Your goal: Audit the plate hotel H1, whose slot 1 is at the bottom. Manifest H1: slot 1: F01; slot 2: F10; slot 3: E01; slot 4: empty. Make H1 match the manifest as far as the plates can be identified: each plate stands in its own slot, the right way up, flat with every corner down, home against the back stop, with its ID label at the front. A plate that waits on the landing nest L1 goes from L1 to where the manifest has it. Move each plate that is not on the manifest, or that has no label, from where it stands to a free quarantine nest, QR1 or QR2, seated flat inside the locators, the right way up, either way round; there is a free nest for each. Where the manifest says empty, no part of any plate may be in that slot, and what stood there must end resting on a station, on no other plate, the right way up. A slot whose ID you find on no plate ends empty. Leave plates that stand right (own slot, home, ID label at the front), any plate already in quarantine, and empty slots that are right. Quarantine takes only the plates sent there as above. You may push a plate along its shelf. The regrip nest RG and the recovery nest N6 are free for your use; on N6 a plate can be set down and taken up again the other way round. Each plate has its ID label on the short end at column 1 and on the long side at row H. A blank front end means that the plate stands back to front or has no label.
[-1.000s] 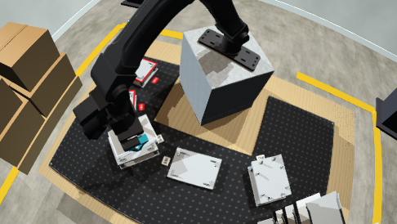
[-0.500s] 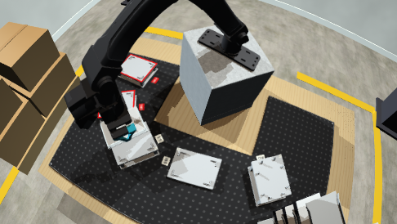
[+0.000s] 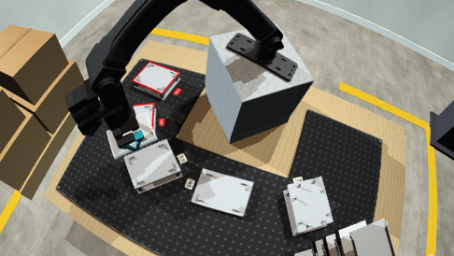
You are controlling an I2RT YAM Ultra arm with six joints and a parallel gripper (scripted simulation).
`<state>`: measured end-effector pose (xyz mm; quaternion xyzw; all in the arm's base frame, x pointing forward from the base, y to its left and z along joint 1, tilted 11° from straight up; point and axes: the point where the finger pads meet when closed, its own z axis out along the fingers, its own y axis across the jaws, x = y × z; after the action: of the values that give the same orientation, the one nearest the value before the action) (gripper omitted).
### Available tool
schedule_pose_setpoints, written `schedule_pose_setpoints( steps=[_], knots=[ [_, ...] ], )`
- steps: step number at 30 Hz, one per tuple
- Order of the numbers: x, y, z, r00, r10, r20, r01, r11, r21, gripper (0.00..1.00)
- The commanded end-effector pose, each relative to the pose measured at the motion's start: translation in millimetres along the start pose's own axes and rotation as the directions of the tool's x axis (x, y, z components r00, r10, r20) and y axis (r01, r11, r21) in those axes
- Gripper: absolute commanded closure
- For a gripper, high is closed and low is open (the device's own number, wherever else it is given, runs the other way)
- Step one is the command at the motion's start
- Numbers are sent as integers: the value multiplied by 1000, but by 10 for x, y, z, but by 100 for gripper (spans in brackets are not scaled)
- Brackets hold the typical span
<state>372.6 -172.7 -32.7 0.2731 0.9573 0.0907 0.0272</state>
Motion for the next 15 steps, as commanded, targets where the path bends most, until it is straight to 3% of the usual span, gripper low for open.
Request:
schedule_pose_setpoints(
  steps=[1, 15],
  knots=[
    [-69, -112, -89, 999, 44, 27, -44, 999, -2, 14],
    [-32, -514, -88, 947, 319, 26, -319, 948, -8, 14]
  ],
)
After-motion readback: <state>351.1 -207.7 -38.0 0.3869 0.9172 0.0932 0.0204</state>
